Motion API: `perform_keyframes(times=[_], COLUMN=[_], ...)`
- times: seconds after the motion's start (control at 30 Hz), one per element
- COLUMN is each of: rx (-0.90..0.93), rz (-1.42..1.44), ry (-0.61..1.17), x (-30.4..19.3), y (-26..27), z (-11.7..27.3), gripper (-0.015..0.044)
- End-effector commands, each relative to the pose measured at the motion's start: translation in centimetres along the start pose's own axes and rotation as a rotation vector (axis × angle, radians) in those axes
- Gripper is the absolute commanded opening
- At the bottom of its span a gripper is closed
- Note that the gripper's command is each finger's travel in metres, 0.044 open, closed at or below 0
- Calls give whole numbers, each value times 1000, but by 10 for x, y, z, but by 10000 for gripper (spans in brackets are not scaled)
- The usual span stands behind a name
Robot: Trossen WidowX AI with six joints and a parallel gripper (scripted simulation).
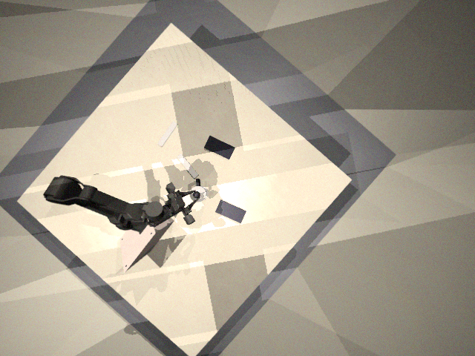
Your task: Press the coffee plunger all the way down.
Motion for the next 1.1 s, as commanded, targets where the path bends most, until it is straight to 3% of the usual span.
perform_keyframes(times=[0.0, 1.07], rx=[-13, -6], rz=[-25, -27], ry=[39, 34], x=[-17, -21], y=[0, 1], z=[-5, -24], gripper=[129, 129])
Point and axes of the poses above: the point midway between the two fingers, 35 mm back from their tips, its own z axis back along the fingers, its own y axis across the jaws, x = y × z, the point moved 8 cm from there along z, back along the fingers, and after that the axes turned 1 degree about z, right-handed, at the moved point
